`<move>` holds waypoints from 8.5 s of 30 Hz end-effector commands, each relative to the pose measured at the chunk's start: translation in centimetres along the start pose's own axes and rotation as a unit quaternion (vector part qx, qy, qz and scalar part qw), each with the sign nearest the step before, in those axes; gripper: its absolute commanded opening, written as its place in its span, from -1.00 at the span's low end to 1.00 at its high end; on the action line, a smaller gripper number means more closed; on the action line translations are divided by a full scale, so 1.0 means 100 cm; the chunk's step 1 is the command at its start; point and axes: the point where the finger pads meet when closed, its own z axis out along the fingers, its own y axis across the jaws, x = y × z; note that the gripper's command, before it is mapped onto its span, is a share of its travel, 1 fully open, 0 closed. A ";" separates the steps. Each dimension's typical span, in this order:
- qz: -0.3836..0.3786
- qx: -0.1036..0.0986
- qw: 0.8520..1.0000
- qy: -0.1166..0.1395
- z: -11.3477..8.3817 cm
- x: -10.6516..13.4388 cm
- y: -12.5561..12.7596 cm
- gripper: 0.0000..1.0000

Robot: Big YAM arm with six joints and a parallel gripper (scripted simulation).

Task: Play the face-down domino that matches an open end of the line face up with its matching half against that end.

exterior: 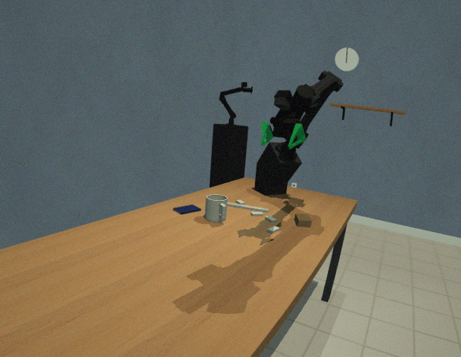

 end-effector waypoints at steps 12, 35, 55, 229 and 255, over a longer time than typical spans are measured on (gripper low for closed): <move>-0.015 -0.015 0.999 -0.036 -0.020 -0.035 0.013 1.00; -0.030 0.001 0.999 -0.026 -0.016 -0.013 -0.002 1.00; -0.080 0.009 0.994 -0.069 -0.040 -0.030 -0.009 1.00; -0.290 0.100 0.929 -0.207 -0.143 -0.052 -0.054 1.00; -0.277 0.113 0.943 -0.146 -0.212 0.073 -0.169 1.00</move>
